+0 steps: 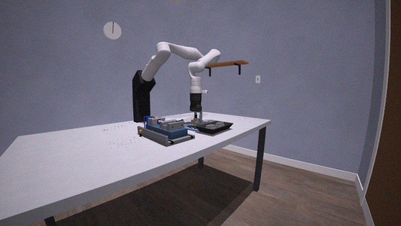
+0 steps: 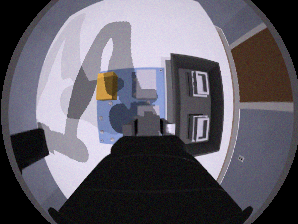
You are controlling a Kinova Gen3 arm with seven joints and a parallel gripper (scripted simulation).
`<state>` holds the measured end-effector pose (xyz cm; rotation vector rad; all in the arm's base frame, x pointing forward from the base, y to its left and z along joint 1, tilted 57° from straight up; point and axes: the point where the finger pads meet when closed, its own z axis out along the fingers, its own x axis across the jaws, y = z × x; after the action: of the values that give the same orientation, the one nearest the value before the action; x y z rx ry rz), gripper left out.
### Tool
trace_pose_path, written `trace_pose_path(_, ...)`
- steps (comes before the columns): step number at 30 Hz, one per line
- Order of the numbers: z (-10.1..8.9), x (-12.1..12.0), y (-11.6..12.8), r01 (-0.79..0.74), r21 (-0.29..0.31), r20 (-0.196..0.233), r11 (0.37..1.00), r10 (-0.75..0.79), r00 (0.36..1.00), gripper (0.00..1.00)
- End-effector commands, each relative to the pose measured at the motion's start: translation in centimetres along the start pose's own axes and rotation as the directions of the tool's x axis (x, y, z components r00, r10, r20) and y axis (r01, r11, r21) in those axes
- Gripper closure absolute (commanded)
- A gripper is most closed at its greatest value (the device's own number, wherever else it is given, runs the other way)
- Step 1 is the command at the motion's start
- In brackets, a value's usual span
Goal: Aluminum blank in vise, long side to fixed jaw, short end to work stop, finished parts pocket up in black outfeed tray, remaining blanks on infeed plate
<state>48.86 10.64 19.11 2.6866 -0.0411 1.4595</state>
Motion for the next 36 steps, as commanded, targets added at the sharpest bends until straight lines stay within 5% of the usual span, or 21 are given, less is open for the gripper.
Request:
trace_pose_path(1,0.16,-0.03,-0.12,0.002,0.003,0.0,1.0,-0.002,1.0,1.0)
trace_pose_path(36,0.3,-0.08,-0.2,-0.01,0.003,0.0,1.0,0.01,1.0,1.0)
